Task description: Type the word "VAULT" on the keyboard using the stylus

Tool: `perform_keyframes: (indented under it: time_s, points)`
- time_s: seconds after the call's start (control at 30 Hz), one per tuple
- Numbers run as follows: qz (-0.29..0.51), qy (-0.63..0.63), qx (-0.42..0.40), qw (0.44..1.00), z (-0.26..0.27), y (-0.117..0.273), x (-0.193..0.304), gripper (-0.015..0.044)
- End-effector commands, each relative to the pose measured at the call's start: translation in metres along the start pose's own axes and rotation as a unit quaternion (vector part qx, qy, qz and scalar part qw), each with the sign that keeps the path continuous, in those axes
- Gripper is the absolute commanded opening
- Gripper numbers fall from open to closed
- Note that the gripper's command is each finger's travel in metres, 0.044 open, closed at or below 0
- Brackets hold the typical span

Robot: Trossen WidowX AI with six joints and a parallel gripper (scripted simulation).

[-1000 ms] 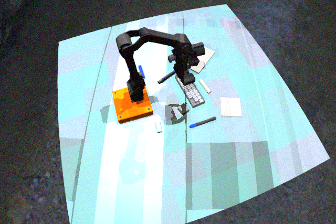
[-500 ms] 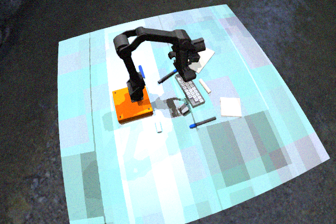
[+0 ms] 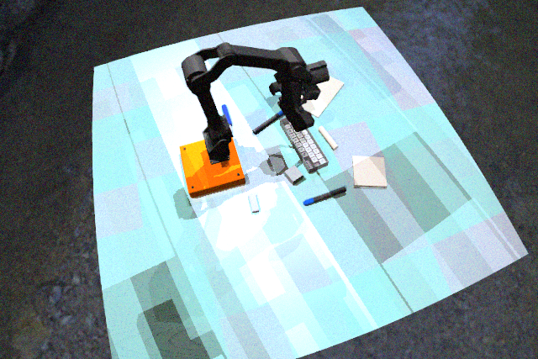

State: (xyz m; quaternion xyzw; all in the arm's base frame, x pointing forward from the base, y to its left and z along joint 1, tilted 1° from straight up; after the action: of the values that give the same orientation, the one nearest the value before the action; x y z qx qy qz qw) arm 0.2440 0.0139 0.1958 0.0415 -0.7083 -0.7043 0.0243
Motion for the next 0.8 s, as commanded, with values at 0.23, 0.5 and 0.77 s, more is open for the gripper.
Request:
perform_keyframes:
  time_s: [0.23, 0.5, 0.77]
  points:
    - [0.042, -0.048, 0.002, 0.998, 0.043, -0.01, 0.008, 0.015]
    - [0.07, -0.249, 0.065, 0.964, 0.106, -0.02, 0.029, 0.015]
    - [0.041, -0.432, 0.141, 0.89, 0.157, -0.028, 0.064, 0.015]
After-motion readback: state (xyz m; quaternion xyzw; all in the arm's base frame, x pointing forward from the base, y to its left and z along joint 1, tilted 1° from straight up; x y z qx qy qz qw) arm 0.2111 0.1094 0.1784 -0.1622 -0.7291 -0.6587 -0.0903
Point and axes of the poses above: the point midway between the two fingers, 35 mm back from their tips, its own y axis back along the fingers, its own z axis across the jaws, x = y × z, the point moved 10 cm from there along y, back along the fingers, and after that the axes turned 3 degrees about -y, right-handed, at the moved point
